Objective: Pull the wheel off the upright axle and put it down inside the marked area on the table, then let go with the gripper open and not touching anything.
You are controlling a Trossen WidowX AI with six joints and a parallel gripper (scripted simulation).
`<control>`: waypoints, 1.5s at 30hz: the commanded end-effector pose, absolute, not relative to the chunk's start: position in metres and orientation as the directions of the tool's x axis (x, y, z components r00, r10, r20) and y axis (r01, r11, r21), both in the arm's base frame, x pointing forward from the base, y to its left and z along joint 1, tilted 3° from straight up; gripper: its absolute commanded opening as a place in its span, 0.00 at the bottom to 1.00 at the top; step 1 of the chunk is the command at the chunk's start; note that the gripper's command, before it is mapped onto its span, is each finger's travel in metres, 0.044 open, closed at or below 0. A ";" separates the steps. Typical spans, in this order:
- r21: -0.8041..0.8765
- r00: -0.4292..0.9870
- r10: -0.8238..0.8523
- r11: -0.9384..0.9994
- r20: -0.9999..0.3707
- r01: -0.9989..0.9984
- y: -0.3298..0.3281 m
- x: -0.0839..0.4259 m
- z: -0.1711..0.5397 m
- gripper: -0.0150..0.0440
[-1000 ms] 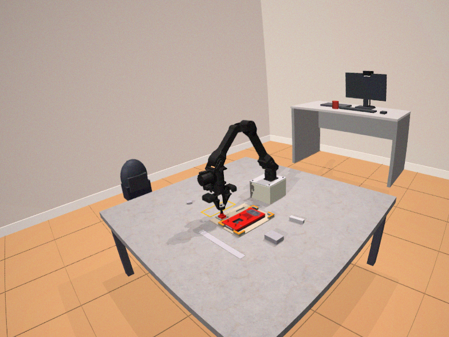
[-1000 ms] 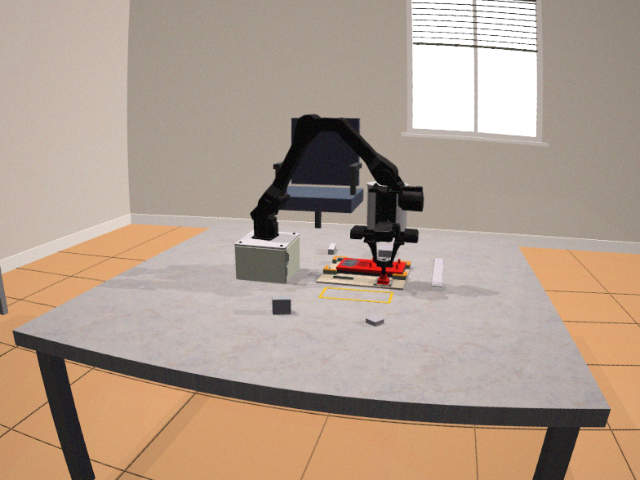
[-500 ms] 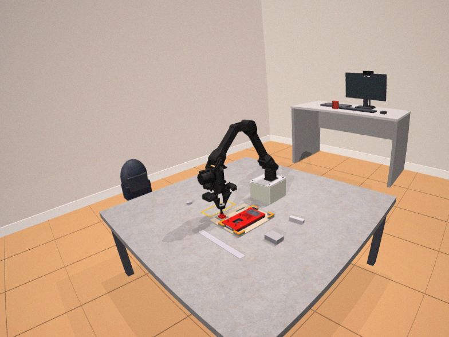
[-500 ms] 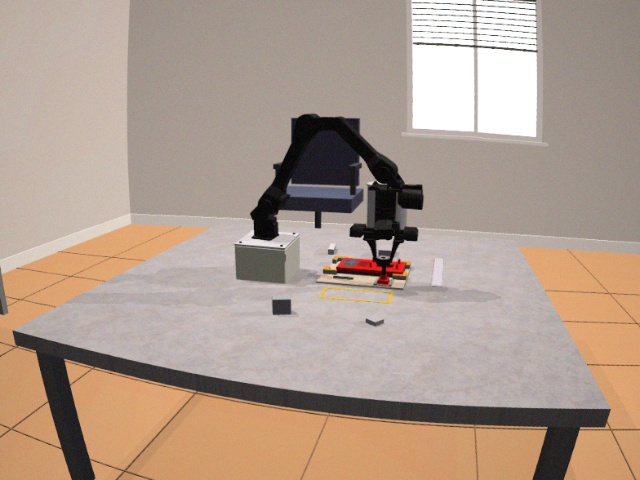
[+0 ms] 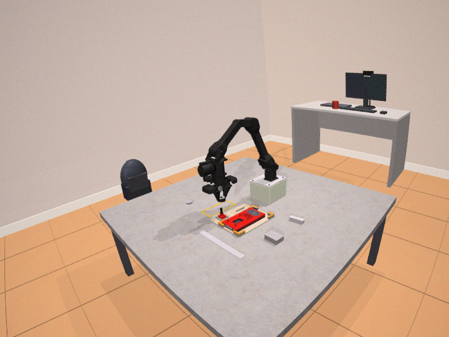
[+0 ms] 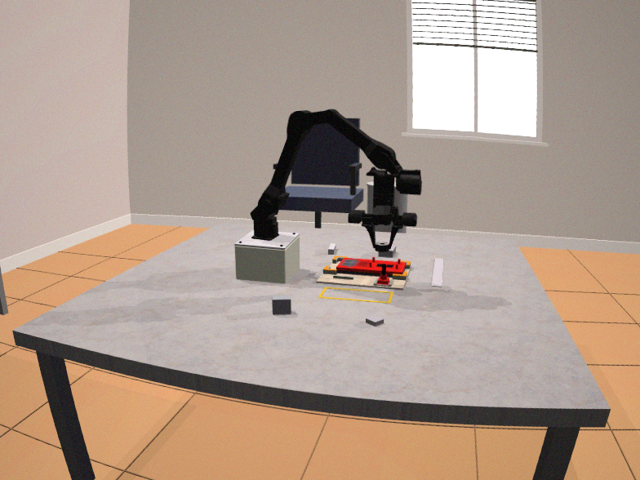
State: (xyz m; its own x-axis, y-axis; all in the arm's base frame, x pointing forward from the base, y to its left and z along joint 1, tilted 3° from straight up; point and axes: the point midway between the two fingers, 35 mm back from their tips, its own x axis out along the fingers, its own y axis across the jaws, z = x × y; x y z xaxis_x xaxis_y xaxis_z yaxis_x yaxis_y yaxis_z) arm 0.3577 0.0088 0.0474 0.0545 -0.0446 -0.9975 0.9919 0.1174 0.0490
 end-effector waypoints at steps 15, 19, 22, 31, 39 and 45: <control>0.049 0.055 -0.054 0.115 -0.997 0.992 -0.074 0.329 0.053 0.25; 0.049 0.056 -0.057 0.114 -0.997 0.992 -0.094 0.318 0.055 0.25; 0.049 0.056 -0.058 0.114 -0.997 0.992 -0.097 0.317 0.054 0.25; 0.049 0.056 -0.058 0.114 -0.997 0.992 -0.099 0.319 0.029 0.25; 0.049 0.056 -0.058 0.114 -0.997 0.992 -0.102 0.323 -0.016 0.25; 0.048 0.055 -0.058 0.114 -0.997 0.992 -0.103 0.322 -0.049 0.25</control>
